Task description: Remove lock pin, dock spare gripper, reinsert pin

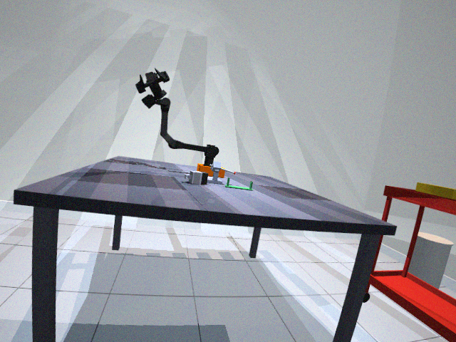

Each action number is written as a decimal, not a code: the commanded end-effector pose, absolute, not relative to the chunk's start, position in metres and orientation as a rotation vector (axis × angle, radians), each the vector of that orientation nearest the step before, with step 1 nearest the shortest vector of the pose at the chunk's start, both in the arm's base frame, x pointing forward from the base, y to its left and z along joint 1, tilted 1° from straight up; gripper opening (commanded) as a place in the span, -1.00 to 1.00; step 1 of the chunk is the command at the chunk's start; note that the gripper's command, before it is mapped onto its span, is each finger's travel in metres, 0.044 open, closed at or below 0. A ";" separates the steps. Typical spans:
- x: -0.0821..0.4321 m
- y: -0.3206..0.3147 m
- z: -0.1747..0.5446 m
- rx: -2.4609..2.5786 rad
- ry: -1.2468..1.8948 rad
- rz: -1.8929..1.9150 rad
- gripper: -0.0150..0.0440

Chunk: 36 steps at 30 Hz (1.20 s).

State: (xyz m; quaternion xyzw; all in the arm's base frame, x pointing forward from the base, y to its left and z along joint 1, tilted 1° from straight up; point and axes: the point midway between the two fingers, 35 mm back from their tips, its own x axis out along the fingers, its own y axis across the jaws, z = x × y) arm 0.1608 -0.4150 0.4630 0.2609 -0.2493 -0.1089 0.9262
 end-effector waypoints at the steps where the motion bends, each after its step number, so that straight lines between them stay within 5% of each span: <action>1: 0.159 -0.414 0.465 0.527 -0.515 -0.225 0.78; 4: 0.138 -0.394 0.497 0.418 -0.572 -0.240 0.53; 19: 0.059 -0.197 0.635 -0.311 -0.801 -0.236 0.53; 36: 0.122 0.057 0.622 -1.092 -0.698 0.014 0.53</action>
